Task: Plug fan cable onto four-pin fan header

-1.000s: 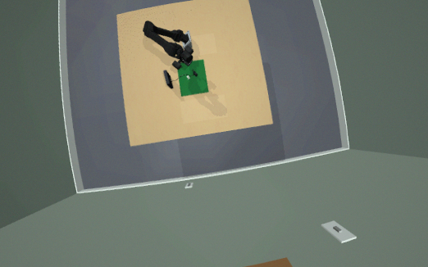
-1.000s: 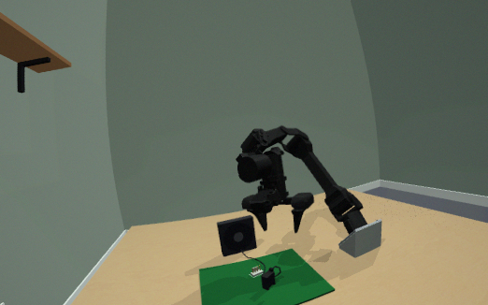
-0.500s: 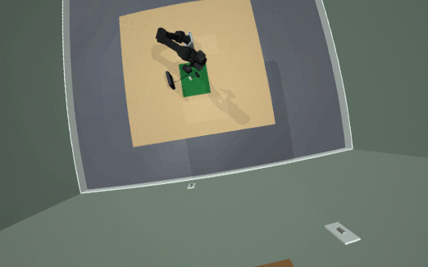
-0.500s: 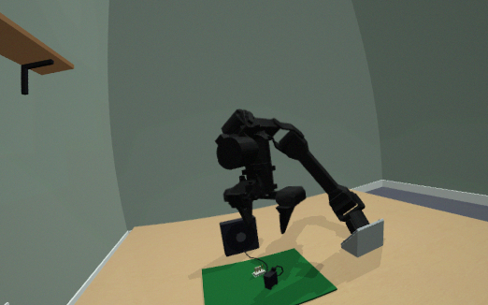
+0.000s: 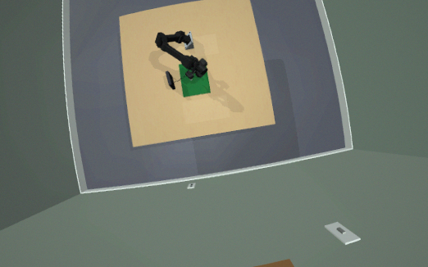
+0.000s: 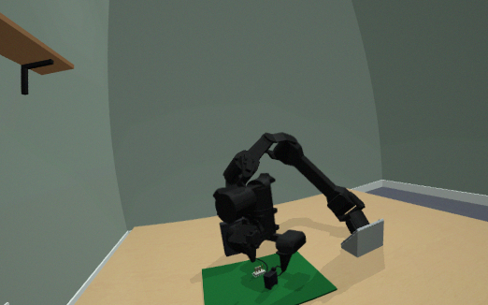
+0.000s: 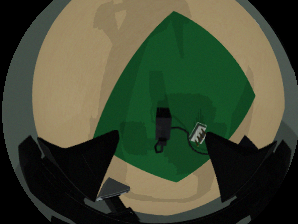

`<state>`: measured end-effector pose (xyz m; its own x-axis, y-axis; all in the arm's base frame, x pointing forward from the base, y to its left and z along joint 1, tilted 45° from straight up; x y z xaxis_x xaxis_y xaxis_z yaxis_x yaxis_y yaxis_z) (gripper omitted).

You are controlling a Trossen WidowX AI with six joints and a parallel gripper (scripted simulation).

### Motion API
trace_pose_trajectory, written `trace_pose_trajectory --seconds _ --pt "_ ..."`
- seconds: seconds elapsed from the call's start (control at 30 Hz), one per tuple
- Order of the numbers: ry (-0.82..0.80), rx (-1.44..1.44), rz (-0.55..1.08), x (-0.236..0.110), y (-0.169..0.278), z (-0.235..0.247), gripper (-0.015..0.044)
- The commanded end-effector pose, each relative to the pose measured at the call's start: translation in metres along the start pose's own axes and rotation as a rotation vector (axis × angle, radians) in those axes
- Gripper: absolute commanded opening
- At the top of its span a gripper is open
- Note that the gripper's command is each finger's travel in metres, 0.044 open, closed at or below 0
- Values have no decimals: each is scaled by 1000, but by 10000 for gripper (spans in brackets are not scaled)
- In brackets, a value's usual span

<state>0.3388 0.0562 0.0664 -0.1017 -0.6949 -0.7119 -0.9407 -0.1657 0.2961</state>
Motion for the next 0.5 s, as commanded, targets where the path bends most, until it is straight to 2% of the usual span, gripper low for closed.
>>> trace_pose_trajectory --seconds 0.0,0.47 --pt "6 1 -12 5 1 1 440" --pt "6 1 -13 25 0 1 440"
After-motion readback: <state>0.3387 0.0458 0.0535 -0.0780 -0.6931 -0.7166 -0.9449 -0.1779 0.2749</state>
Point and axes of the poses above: the point midway between the two fingers, 35 mm back from their tips, its own x axis out along the fingers, its own z axis across the jaws, y = z × x, the point moved 7 cm from there along -x, back along the fingers, and after that the axes turned 7 degrees about x, right-handed, at the moved point
